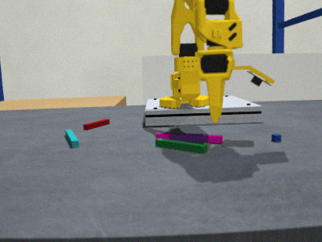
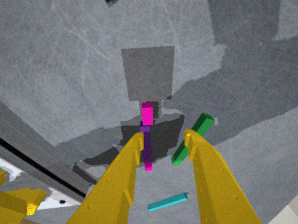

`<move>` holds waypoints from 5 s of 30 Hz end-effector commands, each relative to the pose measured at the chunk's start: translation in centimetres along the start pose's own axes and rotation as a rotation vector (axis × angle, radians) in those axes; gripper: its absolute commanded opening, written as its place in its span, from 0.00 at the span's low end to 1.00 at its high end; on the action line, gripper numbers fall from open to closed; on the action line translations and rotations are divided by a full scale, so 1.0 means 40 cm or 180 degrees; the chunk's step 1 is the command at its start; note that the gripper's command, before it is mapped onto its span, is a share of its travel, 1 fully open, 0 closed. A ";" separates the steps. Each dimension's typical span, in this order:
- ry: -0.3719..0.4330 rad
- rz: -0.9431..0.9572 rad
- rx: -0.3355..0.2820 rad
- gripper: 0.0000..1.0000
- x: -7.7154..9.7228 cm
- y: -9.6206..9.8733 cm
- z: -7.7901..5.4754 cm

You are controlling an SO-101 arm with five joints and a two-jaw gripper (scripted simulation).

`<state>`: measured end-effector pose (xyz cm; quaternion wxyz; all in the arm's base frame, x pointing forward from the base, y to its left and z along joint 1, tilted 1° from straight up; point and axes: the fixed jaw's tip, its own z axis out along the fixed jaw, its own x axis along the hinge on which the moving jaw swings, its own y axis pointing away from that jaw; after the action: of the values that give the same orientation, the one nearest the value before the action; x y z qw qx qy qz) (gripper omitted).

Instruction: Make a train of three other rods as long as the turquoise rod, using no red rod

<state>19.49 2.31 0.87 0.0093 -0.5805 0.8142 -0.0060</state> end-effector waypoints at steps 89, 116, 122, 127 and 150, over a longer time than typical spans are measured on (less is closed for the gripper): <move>0.0086 0.0037 -0.0195 0.00 0.021 0.037 0.103; 0.0086 0.0037 -0.0195 0.00 0.021 0.037 0.101; 0.0086 0.0037 -0.0195 0.00 0.020 0.032 0.085; 0.0086 0.0037 -0.0195 0.00 0.018 0.026 0.059; 0.0085 0.0037 -0.0195 0.00 0.017 0.021 0.012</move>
<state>18.15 2.01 -0.03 -0.0291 -0.5767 0.8163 0.0159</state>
